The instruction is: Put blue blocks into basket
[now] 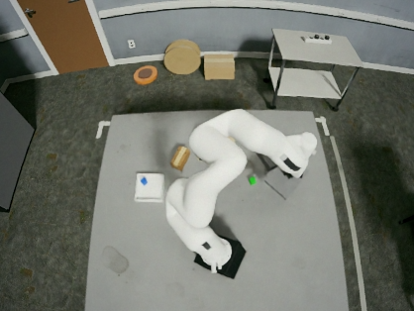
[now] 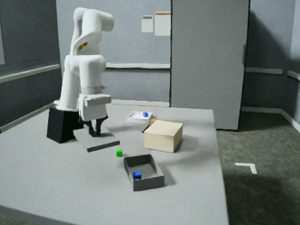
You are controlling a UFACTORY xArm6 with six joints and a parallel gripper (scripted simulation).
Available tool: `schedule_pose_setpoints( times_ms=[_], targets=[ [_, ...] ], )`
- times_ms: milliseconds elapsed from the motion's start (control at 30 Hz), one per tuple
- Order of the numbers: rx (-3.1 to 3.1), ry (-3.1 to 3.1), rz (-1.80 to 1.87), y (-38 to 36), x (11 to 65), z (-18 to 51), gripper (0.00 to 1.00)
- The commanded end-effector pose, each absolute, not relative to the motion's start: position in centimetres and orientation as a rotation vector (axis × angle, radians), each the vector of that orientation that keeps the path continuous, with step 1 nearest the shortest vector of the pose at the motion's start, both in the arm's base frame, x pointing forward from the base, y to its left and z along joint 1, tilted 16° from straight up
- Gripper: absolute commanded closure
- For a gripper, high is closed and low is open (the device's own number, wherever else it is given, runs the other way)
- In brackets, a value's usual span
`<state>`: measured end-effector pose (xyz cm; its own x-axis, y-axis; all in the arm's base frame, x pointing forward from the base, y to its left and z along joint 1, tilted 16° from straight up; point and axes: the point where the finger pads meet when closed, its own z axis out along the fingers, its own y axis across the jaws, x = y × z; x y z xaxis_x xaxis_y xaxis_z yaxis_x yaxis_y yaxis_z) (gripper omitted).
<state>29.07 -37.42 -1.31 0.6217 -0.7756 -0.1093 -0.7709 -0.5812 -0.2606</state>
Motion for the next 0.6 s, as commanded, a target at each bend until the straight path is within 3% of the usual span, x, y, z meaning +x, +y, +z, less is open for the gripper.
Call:
schedule_pose_setpoints(
  times_ms=[0, 567],
  targets=[
    [-2.567, 1.256, -0.031, -37.59, 29.11, -1.14, 1.00],
    [-2.567, 1.256, -0.033, -37.49, 29.17, -1.57, 1.00]
  ],
)
